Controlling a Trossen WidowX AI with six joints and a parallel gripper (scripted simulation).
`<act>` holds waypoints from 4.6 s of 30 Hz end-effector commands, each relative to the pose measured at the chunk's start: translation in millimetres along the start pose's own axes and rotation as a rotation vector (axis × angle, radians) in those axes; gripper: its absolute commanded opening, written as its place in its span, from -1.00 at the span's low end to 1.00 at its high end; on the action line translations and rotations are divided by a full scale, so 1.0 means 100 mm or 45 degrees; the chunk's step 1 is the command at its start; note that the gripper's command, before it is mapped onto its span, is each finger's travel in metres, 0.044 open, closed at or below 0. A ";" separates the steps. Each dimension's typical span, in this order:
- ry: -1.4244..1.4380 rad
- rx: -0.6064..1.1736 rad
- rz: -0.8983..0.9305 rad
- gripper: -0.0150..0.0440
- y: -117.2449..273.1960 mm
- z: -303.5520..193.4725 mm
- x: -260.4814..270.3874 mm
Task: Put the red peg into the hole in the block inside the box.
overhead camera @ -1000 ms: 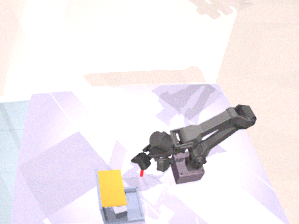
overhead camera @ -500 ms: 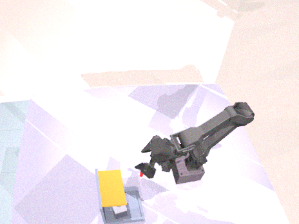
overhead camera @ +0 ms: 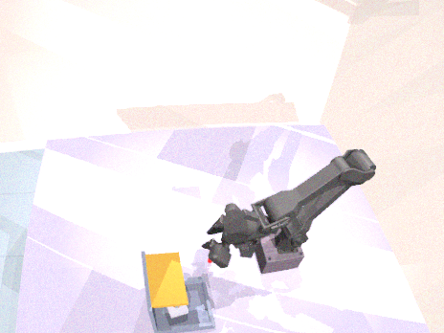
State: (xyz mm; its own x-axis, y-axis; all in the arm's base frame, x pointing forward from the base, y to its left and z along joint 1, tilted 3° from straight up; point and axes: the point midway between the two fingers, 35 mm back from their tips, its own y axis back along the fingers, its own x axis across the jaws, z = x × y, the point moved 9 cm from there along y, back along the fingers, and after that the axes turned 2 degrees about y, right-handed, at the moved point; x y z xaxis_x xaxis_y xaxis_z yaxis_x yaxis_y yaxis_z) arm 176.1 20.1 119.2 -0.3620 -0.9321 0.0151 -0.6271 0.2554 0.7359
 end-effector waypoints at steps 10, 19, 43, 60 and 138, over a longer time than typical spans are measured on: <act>-0.003 0.002 0.003 0.25 -0.13 0.08 -0.03; -0.003 0.002 0.003 0.25 -0.25 0.17 -0.04; -0.002 0.001 0.004 0.25 -0.50 0.48 -0.02; 0.002 -0.001 -0.001 -0.48 -0.50 0.50 -0.01; 0.101 0.006 -0.104 -0.49 -0.13 0.03 -0.40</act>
State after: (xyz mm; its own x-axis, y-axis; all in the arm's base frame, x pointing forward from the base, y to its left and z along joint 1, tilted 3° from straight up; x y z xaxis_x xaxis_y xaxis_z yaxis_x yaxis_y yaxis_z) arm 192.3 49.8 105.7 -0.2643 -0.9644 0.0106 -0.6503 0.1863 0.7365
